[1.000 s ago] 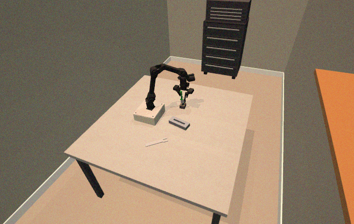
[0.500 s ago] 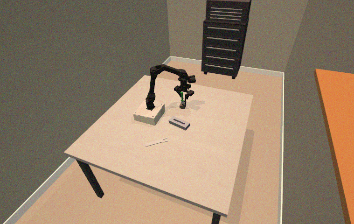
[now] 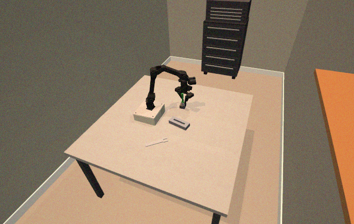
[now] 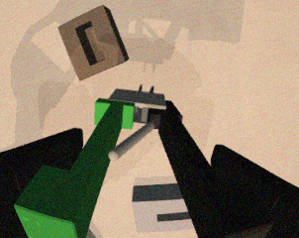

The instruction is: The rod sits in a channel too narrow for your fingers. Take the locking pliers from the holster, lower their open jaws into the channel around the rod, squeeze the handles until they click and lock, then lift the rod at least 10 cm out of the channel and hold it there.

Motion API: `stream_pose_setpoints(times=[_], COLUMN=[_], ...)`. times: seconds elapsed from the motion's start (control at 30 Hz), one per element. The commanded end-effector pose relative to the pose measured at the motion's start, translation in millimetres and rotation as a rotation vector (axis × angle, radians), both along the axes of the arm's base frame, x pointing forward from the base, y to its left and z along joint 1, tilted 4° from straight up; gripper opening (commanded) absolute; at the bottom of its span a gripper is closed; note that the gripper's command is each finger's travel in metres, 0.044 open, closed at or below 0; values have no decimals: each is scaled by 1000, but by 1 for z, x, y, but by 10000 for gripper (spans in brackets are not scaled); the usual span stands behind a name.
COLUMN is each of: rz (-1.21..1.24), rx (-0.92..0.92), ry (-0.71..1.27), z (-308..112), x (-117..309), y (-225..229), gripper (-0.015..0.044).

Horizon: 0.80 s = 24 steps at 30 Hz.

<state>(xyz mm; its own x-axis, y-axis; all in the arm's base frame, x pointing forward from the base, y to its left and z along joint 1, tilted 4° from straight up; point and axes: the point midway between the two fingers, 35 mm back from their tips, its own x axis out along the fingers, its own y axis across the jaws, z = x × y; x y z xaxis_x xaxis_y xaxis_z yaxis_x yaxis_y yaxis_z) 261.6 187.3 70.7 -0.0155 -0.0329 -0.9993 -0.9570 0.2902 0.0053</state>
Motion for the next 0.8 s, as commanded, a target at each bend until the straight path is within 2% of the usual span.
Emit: stream_pose_setpoints(times=[0.0,0.77], rz=[-50,-311], rx=[0,-10], ry=[-8,-18], z=[3,4], x=[3,19], y=[-7,-41], gripper=[320,320])
